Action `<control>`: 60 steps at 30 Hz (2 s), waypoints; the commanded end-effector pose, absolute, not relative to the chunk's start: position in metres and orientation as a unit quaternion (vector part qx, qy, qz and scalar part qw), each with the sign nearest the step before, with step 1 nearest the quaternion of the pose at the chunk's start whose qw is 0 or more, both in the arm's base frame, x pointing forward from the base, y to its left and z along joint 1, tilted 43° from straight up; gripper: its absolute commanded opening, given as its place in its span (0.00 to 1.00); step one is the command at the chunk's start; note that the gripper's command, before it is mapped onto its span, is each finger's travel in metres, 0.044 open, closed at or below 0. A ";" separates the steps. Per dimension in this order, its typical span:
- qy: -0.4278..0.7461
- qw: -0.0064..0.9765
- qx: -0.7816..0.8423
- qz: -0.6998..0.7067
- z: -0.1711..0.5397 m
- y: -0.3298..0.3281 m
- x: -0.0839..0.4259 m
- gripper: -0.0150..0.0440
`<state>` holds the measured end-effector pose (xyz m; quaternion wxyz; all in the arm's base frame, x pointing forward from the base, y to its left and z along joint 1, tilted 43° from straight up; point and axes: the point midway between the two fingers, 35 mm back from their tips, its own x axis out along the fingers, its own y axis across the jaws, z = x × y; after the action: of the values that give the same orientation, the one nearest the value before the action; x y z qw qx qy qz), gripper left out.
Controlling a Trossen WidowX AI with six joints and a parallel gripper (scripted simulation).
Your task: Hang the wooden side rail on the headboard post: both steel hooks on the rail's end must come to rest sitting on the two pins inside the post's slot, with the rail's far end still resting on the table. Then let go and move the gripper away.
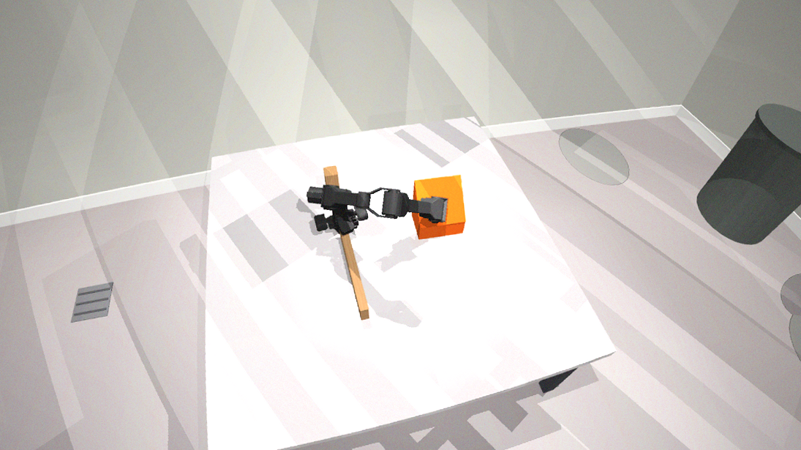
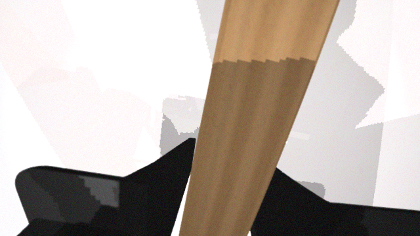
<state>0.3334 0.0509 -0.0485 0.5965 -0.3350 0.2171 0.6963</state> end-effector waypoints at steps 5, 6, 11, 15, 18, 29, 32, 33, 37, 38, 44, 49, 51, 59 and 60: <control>0.212 0.599 -0.345 0.691 -0.043 0.045 0.337 0.25; 0.212 0.599 -0.345 0.691 -0.043 0.044 0.337 0.25; 0.212 0.599 -0.345 0.691 -0.042 0.044 0.337 0.25; 0.212 0.599 -0.345 0.691 -0.042 0.043 0.337 0.25; 0.212 0.599 -0.345 0.691 -0.041 0.043 0.337 0.25; 0.212 0.599 -0.345 0.691 -0.040 0.042 0.337 0.25; 0.212 0.599 -0.345 0.691 -0.040 0.041 0.337 0.25; 0.212 0.599 -0.345 0.691 -0.040 0.041 0.337 0.25; 0.212 0.599 -0.345 0.691 -0.039 0.041 0.337 0.25; 0.212 0.599 -0.345 0.691 -0.039 0.041 0.337 0.25; 0.212 0.599 -0.345 0.691 -0.038 0.040 0.337 0.25; 0.212 0.599 -0.345 0.691 -0.038 0.039 0.337 0.25; 0.212 0.599 -0.345 0.691 -0.037 0.039 0.337 0.25; 0.212 0.599 -0.345 0.691 -0.036 0.038 0.337 0.25; 0.212 0.599 -0.345 0.691 -0.036 0.038 0.337 0.25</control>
<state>0.3340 0.0443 -0.0413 0.5971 -0.3340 0.2167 0.6964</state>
